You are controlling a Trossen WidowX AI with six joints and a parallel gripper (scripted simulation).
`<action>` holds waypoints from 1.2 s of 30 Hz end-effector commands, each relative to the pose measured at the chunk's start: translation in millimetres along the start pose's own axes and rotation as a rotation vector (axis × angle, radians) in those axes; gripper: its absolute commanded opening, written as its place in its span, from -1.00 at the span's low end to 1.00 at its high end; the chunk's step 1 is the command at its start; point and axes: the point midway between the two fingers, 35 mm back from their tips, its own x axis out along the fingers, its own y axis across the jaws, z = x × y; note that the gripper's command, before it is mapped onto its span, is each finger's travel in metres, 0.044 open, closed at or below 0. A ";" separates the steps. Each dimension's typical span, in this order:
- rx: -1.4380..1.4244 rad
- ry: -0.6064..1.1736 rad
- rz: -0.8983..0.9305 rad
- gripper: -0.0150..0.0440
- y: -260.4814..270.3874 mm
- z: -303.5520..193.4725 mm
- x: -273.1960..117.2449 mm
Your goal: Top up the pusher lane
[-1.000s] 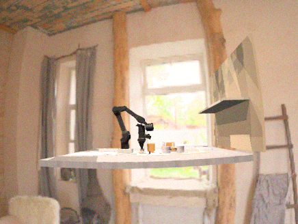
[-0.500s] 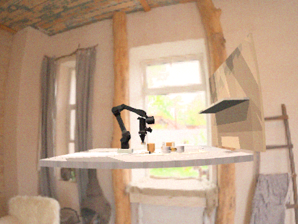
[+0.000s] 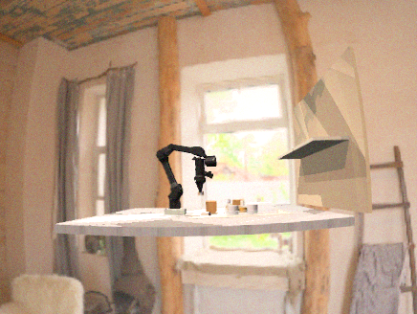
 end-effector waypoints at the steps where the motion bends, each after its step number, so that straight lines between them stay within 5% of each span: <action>1: 0.001 -0.006 -0.004 -0.49 0.3 12.5 0.3; 36: -0.013 -0.014 0.001 -0.49 35.8 126.0 57.5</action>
